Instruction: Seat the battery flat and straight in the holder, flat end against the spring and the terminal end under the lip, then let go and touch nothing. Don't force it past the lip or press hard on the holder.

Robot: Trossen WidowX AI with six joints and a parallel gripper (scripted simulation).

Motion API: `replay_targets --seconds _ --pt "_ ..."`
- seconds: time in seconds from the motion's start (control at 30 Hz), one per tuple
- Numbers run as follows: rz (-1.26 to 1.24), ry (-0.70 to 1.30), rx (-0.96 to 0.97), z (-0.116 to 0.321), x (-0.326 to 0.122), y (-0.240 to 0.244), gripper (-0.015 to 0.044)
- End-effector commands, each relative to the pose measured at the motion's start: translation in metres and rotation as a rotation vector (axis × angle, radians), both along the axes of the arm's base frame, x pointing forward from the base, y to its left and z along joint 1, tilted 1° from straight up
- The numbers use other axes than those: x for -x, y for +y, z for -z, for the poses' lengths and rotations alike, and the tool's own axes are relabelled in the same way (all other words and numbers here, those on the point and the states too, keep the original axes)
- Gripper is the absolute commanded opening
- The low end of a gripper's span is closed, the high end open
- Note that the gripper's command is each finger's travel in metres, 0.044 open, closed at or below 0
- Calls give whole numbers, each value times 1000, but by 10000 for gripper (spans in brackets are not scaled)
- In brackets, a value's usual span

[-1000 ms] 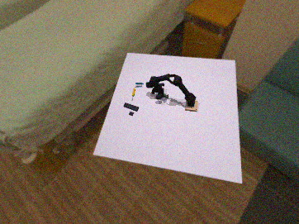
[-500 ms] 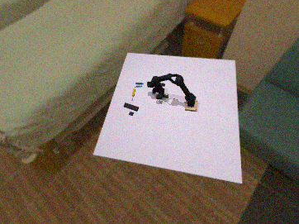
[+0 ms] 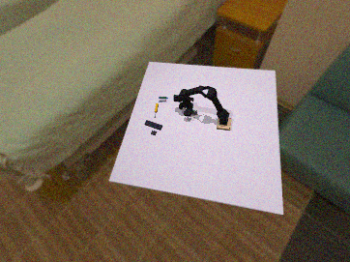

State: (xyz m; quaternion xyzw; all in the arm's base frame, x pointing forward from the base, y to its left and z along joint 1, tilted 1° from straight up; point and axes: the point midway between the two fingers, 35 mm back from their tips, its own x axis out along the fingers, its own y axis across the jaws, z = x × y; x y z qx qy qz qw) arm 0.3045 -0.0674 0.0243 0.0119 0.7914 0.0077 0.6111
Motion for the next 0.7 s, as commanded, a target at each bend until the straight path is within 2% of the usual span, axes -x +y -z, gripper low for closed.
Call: replay_targets --seconds 0.0,0.67 --pt "0 -36 -5 2 -4 0 69" --pt "-4 -134 -5 4 0 0 69"
